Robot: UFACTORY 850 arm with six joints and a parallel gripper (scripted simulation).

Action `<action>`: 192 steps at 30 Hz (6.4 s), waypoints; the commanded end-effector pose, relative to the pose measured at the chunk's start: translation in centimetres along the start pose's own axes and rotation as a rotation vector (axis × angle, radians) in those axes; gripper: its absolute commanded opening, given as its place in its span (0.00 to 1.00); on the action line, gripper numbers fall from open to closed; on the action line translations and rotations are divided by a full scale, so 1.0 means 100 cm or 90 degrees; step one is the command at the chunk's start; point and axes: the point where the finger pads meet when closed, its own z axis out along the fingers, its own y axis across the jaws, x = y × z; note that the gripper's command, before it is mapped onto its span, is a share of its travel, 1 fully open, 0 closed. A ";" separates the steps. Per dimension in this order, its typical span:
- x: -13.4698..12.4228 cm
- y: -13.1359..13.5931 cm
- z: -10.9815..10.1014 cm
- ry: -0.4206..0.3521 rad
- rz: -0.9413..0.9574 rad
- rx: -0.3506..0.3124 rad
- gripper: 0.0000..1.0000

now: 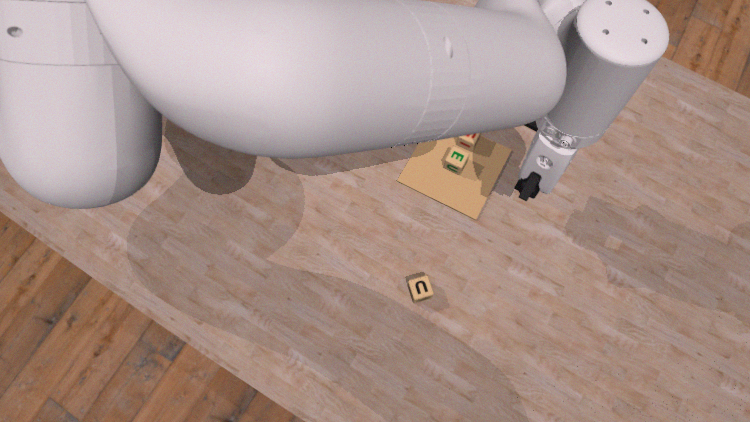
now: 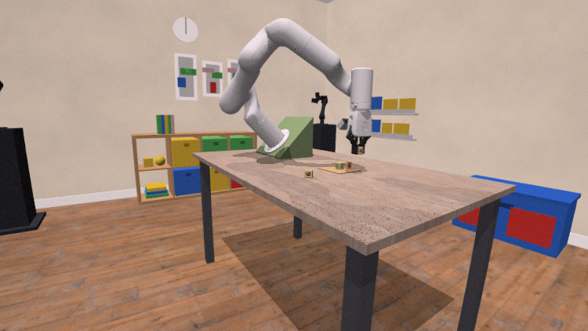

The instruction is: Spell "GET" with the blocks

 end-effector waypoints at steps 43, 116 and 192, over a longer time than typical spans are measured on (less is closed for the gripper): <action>0.048 -0.018 -0.018 -0.003 0.452 0.001 0.27; 0.113 -0.039 0.040 -0.001 0.967 -0.001 0.27; 0.113 -0.038 0.077 -0.001 0.967 -0.001 0.27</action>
